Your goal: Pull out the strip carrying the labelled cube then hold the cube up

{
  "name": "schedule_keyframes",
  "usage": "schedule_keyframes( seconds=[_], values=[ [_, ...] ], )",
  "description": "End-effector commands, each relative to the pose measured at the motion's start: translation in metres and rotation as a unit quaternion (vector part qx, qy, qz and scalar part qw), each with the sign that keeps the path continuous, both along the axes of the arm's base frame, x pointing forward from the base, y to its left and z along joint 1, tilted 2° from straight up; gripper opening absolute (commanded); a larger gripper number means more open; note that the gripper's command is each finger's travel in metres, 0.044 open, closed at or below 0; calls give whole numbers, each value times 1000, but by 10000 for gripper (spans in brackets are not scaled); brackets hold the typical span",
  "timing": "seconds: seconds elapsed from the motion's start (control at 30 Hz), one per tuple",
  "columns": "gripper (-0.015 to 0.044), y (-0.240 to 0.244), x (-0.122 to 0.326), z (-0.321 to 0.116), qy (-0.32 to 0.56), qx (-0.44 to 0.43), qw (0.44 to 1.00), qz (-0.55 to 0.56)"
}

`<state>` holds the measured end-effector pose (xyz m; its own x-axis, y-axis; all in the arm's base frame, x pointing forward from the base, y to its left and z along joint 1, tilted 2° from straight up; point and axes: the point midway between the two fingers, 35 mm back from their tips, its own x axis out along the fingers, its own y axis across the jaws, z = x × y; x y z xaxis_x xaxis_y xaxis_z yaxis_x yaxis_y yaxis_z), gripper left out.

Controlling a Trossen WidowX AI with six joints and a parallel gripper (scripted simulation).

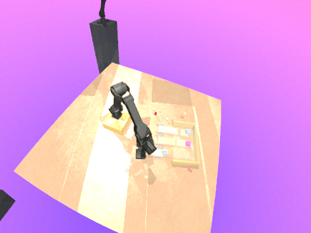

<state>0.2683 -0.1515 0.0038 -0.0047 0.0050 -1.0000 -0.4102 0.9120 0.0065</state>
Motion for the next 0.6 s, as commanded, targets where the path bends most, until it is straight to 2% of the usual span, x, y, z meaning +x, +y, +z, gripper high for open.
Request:
schedule_keyframes(
  seconds=[0.0, 0.2, 0.57],
  values=[
    [289, 5, 17, 3, -3, -1, 1000, 9],
    [440, 12, 36, 5, -4, -1, 1000, 9],
    [440, 22, 67, 8, -5, 0, 1000, 9]
  ],
)
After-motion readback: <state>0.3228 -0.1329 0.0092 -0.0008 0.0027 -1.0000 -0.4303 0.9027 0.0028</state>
